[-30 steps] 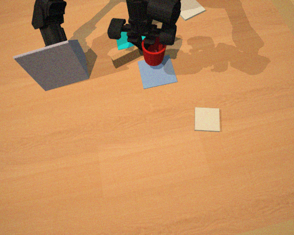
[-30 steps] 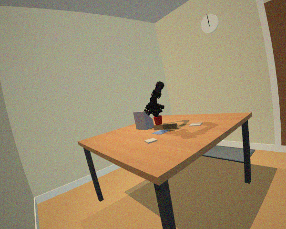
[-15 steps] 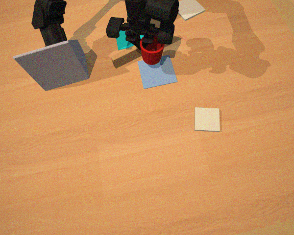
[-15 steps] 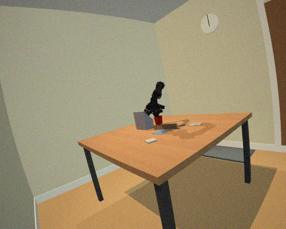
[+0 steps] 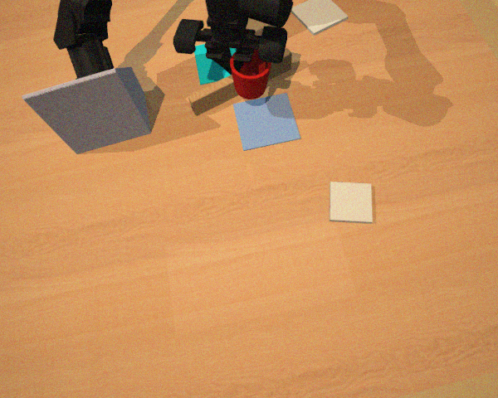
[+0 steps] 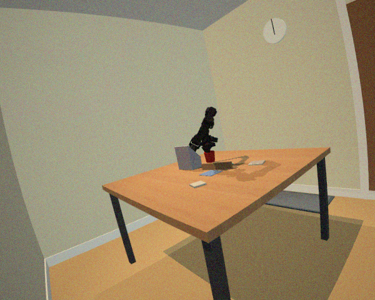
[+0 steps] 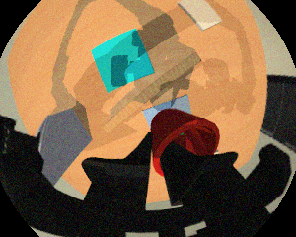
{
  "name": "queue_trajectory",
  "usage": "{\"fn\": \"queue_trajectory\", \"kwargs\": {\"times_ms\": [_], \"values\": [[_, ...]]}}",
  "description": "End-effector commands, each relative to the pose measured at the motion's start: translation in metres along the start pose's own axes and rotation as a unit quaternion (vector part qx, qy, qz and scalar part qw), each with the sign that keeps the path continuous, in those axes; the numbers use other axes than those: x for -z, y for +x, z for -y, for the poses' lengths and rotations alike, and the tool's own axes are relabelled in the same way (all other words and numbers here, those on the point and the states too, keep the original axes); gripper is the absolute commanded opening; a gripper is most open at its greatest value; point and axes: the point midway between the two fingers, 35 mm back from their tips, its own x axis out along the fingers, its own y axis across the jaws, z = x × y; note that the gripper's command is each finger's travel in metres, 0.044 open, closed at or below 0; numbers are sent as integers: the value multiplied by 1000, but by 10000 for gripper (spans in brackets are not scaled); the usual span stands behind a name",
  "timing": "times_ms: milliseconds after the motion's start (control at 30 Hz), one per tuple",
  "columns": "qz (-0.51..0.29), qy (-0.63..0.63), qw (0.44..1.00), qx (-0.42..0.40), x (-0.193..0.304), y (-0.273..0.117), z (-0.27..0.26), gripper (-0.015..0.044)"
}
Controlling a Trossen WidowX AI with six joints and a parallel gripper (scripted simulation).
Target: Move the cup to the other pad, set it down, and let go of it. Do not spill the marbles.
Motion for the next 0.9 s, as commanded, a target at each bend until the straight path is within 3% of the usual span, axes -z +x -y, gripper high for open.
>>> {"fn": "queue_trajectory", "kwargs": {"times_ms": [0, 867], "values": [[1, -1, 1000, 5, -6, -2, -4, 0], [1, -1, 1000, 4, -45, -2, -35, 0]]}}
